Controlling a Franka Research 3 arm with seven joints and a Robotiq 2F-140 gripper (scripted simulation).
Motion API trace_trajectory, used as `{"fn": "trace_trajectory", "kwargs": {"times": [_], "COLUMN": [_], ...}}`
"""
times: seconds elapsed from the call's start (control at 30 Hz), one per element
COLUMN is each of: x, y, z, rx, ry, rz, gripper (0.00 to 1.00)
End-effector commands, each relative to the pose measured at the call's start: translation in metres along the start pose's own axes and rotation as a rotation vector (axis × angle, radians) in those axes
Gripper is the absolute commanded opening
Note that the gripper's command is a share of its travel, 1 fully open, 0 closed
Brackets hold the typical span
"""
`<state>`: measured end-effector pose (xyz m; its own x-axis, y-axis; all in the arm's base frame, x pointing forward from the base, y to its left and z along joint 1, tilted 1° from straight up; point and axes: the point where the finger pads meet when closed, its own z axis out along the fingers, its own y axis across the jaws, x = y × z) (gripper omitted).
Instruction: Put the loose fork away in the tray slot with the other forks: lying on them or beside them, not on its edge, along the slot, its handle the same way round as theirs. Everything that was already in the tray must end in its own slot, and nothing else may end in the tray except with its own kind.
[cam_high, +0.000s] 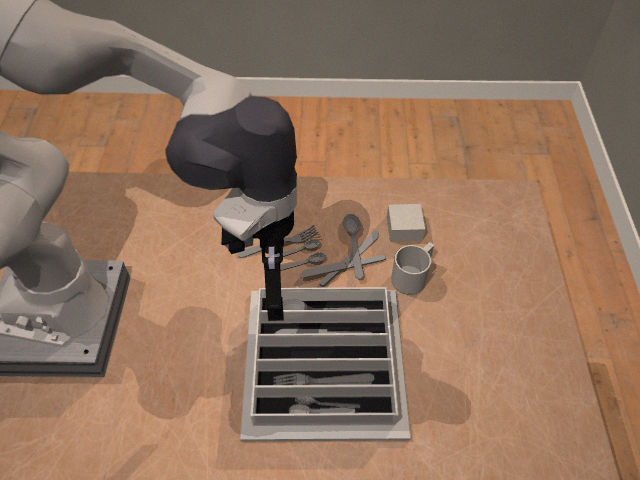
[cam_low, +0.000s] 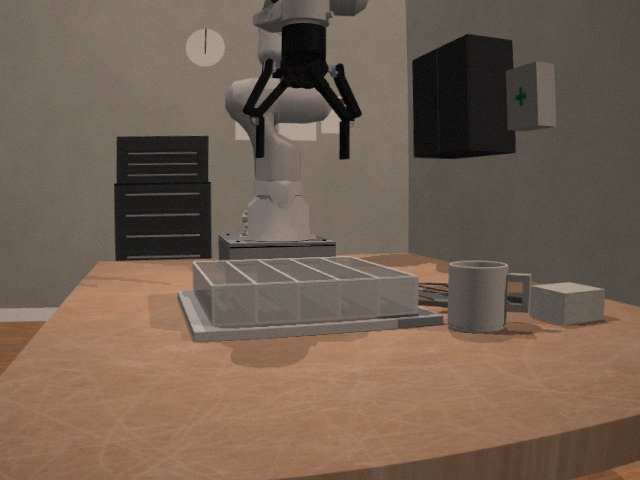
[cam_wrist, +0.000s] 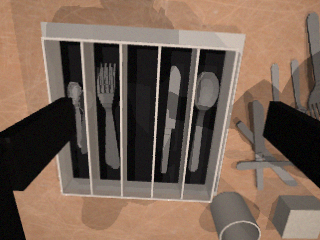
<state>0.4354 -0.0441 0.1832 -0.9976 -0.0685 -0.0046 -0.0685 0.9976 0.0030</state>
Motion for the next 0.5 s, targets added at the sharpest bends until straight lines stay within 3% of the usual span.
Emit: {"fn": "trace_trajectory", "kwargs": {"times": [0.0, 0.37, 0.43, 0.47], "x": [-0.011, -0.003, -0.003, 0.005], "y": [0.039, 0.17, 0.17, 0.199], "z": [0.011, 0.046, 0.046, 0.054], "rx": [0.005, 0.003, 0.003, 0.001], "ry": [-0.01, -0.012, -0.012, -0.011], "rz": [0.059, 0.061, 0.061, 0.062], "gripper": [1.0, 1.0, 1.0, 1.0]}}
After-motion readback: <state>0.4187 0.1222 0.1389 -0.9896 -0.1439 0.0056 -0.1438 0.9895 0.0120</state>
